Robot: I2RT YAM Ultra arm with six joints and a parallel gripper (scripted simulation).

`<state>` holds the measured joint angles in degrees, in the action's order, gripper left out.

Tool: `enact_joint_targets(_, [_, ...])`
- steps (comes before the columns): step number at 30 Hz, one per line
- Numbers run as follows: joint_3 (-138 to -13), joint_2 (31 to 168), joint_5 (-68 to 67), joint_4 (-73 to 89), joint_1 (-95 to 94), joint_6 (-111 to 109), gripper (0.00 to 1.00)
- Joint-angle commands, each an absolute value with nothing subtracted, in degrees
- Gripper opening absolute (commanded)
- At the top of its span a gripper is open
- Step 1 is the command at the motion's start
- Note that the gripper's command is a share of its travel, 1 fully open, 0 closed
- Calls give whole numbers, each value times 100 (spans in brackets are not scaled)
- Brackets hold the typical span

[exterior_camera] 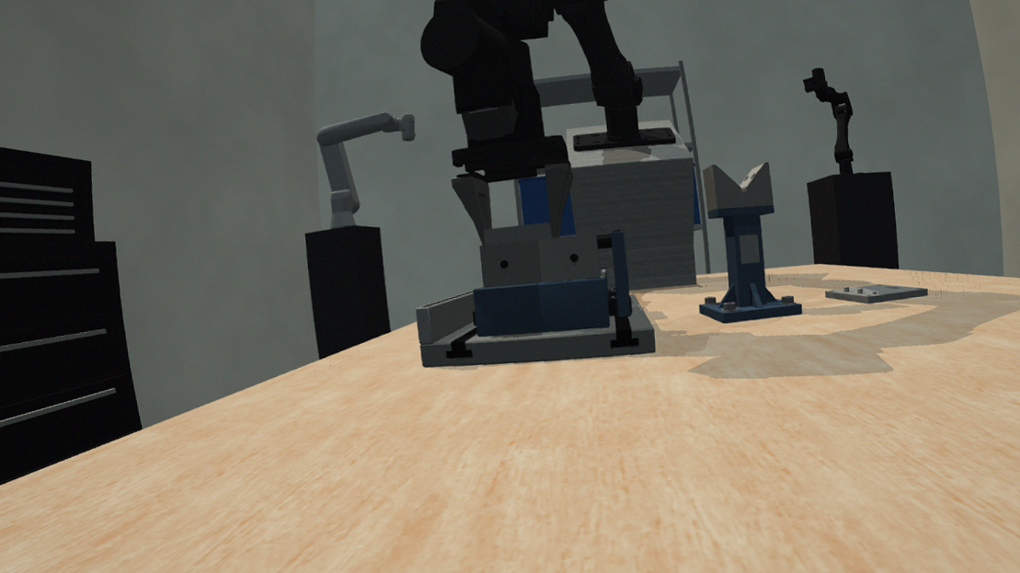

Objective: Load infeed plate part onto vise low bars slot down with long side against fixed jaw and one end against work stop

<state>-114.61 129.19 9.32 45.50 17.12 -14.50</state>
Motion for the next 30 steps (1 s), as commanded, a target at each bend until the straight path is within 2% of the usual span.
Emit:
enact_joint_targets(1, [-11670, 12745, 917, 4636, 1701, -1431, 0])
enact_joint_targets(30, [-11707, 12841, 915, 4660, 1697, -1433, 0])
